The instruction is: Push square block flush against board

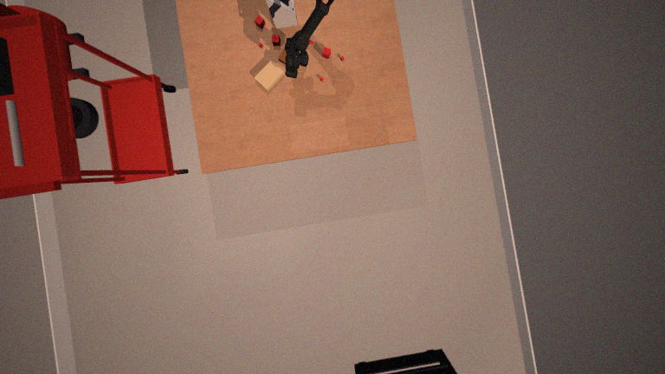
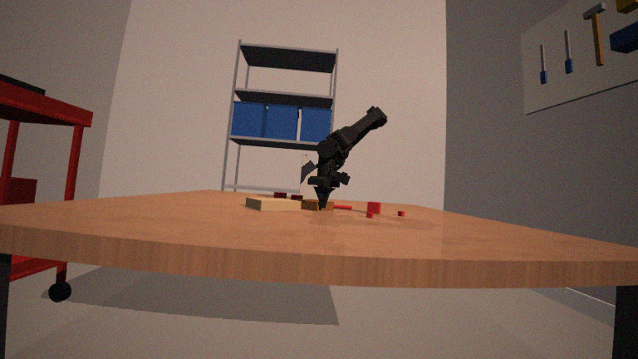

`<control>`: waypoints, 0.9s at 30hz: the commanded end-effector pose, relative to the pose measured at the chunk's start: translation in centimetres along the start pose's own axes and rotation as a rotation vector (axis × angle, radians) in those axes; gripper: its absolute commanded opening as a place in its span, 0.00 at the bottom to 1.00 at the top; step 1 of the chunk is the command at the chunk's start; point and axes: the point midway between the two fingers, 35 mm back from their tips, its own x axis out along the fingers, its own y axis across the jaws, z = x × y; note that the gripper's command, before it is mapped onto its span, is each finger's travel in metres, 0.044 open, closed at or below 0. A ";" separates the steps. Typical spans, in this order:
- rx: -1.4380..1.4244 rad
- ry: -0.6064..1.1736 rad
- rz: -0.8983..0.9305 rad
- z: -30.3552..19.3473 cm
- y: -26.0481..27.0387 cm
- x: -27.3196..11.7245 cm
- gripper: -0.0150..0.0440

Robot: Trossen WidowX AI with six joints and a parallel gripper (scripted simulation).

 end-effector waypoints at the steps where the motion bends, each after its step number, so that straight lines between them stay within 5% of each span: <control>1: 0.013 0.010 0.019 -1.1 0.6 0.6 0.25; 27: 0.013 0.008 0.019 0.4 0.3 0.6 0.25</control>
